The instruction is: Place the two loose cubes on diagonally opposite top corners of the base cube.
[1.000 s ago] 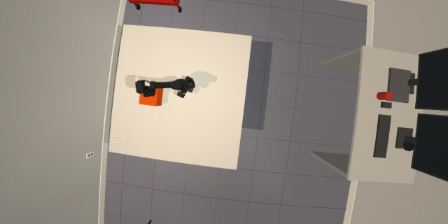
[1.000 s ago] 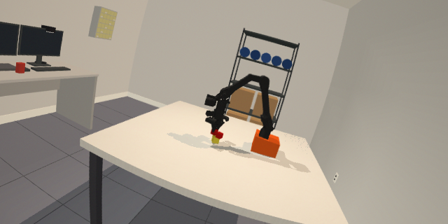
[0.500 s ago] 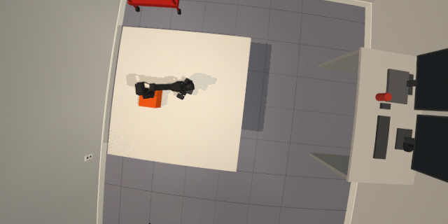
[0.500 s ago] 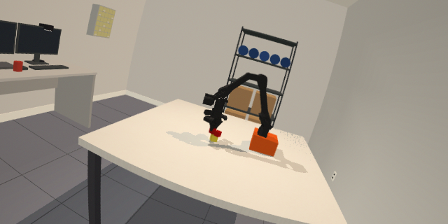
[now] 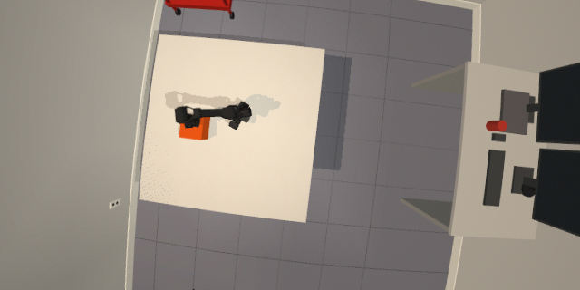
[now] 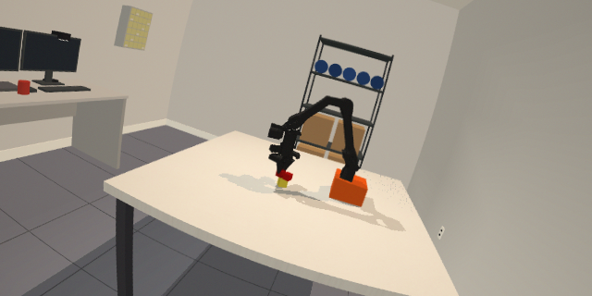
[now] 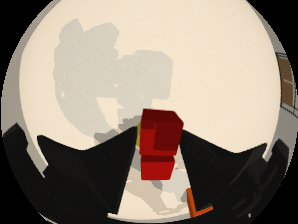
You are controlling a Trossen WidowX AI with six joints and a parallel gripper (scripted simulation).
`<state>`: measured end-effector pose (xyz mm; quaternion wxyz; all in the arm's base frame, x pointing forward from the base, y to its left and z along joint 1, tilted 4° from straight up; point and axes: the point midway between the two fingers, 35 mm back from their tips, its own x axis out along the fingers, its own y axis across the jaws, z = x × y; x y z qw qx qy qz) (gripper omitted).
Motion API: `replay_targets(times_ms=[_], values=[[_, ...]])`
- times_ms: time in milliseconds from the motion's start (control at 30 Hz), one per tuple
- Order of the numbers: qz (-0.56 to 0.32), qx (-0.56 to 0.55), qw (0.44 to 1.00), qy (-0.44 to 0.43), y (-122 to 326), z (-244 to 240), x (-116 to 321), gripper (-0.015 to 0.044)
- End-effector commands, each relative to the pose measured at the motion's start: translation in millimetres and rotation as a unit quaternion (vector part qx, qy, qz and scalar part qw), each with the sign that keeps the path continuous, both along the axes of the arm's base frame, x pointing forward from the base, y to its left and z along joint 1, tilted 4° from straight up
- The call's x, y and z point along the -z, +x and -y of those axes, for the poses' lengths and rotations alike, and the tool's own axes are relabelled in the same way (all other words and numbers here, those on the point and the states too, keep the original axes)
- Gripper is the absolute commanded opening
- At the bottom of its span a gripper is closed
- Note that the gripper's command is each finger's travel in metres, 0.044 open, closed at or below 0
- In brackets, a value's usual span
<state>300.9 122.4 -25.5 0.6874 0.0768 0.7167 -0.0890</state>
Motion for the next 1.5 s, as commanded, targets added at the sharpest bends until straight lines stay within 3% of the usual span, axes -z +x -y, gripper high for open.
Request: replay_targets(times_ms=[0, 1367, 1467], values=[[0.0, 0.002, 1.0, 0.003, 0, -1, 0, 0.0205], [0.0, 0.0, 1.0, 0.0, 3, -1, -63, 0.0205], [-0.001, 0.001, 1.0, -0.001, 3, 0, -66, 0.0284]])
